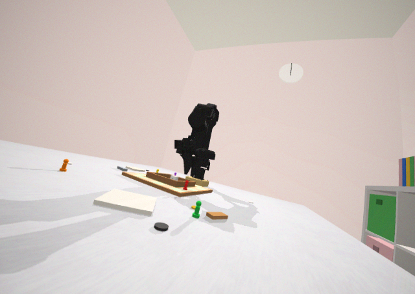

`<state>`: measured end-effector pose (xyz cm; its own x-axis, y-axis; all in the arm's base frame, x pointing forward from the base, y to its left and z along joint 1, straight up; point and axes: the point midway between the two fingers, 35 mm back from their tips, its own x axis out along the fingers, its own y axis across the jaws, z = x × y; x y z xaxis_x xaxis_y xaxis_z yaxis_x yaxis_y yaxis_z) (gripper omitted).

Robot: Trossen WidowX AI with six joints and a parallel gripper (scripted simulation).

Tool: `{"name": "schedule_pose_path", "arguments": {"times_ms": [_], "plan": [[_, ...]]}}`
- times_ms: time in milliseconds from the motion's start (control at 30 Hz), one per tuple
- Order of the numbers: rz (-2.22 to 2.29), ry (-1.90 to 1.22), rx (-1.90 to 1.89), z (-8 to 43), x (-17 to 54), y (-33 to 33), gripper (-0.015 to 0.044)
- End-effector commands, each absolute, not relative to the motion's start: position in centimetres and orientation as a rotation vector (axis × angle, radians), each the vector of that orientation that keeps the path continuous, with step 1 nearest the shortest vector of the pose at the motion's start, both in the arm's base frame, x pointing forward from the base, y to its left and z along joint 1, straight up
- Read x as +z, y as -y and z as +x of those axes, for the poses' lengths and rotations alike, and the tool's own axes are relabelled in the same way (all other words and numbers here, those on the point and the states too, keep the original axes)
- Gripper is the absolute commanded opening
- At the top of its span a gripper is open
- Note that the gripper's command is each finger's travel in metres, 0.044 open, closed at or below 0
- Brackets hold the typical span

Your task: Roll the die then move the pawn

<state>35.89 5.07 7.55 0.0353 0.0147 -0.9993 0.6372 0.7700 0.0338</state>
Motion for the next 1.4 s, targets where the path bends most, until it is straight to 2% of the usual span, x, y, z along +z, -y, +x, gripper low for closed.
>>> {"name": "schedule_pose_path", "arguments": {"times_ms": [0,833,1000,1367], "plan": [[0.560,-1.473,-0.528,35.9,7.0,-5.0,0.0200],[0.560,-1.473,-0.528,35.9,3.1,-5.1,0.0200],[0.560,-1.473,-0.528,35.9,3.1,-5.1,0.0069],[0.560,-1.473,-0.528,36.0,3.2,-5.1,0.0000]]}}
